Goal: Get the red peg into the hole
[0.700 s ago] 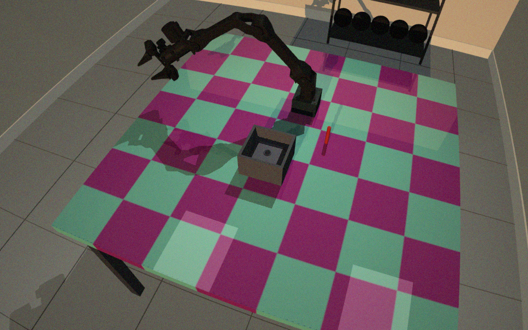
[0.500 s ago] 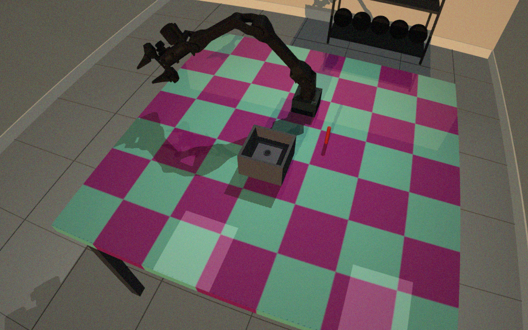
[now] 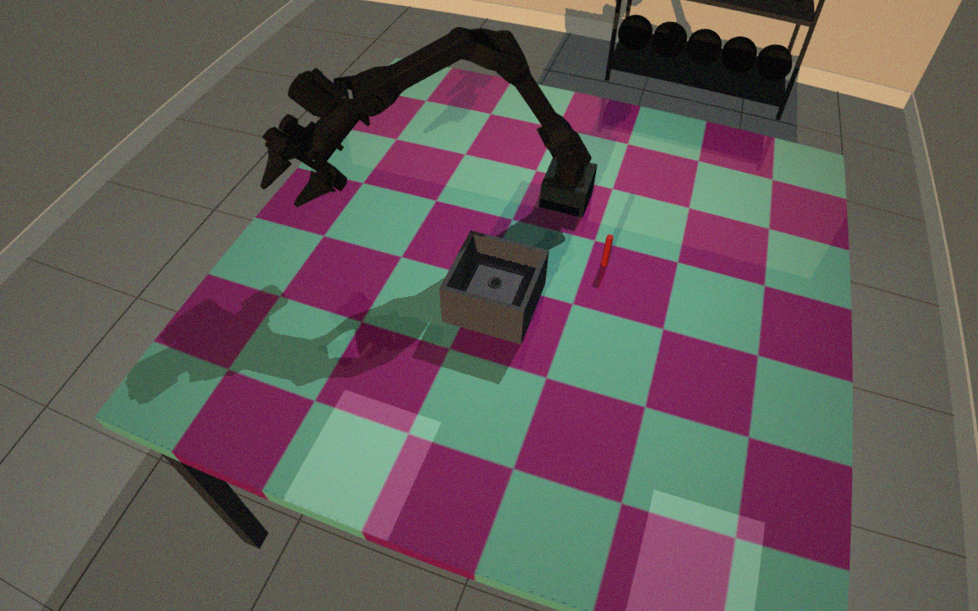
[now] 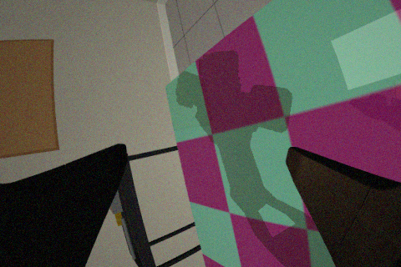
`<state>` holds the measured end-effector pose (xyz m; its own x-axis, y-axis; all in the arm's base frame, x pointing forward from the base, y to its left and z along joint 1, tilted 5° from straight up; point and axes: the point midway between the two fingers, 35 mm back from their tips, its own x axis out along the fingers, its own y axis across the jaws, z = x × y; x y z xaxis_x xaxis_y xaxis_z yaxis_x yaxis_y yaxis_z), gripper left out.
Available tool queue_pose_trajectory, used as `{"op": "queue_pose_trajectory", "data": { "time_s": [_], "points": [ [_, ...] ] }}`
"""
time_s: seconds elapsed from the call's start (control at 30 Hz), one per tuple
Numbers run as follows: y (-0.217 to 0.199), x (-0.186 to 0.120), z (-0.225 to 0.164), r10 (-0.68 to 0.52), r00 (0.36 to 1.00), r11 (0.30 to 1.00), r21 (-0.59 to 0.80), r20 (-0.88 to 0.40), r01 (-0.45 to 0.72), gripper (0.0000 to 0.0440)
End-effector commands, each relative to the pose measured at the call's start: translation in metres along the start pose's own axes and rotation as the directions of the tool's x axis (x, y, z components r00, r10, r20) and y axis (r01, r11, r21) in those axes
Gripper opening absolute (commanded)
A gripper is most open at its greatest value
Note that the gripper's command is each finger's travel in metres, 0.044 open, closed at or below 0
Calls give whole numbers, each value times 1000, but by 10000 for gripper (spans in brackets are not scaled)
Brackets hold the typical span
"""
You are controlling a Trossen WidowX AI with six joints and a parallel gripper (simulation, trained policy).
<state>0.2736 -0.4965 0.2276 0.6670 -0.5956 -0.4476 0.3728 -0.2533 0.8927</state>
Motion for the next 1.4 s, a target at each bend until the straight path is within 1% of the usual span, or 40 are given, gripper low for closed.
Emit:
{"op": "queue_pose_trajectory", "data": {
  "time_s": [0.0,0.17,0.33,0.53,0.73,0.87,1.03,1.2,1.37],
  "points": [
    [15,-5,-62,-39,997,997,-72,-72,34,440],
    [24,-17,-137,-98,982,985,-157,-160,72,440],
    [23,-39,-208,-169,956,964,-244,-239,109,440],
    [8,-76,-286,-274,908,924,-349,-318,156,440],
    [-19,-123,-349,-394,842,865,-458,-368,205,440],
    [-43,-158,-381,-479,792,813,-531,-379,238,440],
    [-77,-201,-408,-583,726,733,-621,-365,277,440],
    [-113,-243,-423,-678,661,639,-702,-320,315,440],
    [-149,-279,-426,-760,601,532,-770,-249,353,440]
  ]
}}
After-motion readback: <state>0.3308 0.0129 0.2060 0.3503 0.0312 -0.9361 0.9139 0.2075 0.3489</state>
